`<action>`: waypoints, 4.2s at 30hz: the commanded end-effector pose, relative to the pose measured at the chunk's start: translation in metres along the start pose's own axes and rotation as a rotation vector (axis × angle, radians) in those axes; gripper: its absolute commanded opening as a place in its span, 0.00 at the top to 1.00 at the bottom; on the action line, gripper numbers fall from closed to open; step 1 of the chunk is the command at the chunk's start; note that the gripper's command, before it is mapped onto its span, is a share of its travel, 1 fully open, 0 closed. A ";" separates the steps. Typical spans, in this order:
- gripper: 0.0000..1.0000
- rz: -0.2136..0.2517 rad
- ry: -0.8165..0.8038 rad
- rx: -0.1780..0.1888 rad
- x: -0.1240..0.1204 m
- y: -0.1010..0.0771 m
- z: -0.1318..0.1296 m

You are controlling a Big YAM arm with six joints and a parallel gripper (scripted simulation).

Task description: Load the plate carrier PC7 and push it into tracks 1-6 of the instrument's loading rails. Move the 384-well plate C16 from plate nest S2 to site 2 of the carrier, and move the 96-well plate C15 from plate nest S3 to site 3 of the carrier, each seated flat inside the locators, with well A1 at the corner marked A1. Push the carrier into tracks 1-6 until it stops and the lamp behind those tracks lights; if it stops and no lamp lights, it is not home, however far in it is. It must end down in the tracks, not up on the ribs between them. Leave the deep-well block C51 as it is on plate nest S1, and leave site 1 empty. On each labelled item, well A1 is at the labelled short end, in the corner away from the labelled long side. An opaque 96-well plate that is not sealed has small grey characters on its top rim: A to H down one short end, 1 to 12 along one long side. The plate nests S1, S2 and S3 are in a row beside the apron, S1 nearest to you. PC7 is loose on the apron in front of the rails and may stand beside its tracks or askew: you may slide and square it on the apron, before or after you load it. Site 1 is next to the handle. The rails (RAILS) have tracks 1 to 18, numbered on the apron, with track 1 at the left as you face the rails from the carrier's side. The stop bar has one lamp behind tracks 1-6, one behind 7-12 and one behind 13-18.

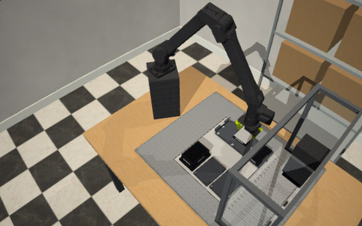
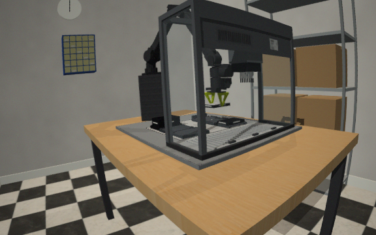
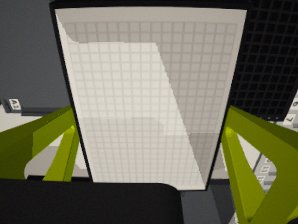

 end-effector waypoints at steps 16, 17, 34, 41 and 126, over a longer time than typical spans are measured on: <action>1.00 -0.001 0.018 -0.032 0.005 -0.011 -0.011; 1.00 -0.002 0.018 -0.032 0.005 -0.011 -0.011; 1.00 0.000 0.026 -0.023 0.006 0.016 -0.008; 1.00 0.000 0.027 -0.038 0.003 0.027 -0.015; 1.00 0.001 0.013 -0.016 0.001 0.078 -0.007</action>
Point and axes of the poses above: the point where the finger pads meet when closed, its own y axis out along the fingers, its own z axis across the jaws, x = y × z, the point moved 9 cm from there along -y, back along the fingers, and after that the axes turned 13 degrees about -y, right-handed, at the moved point
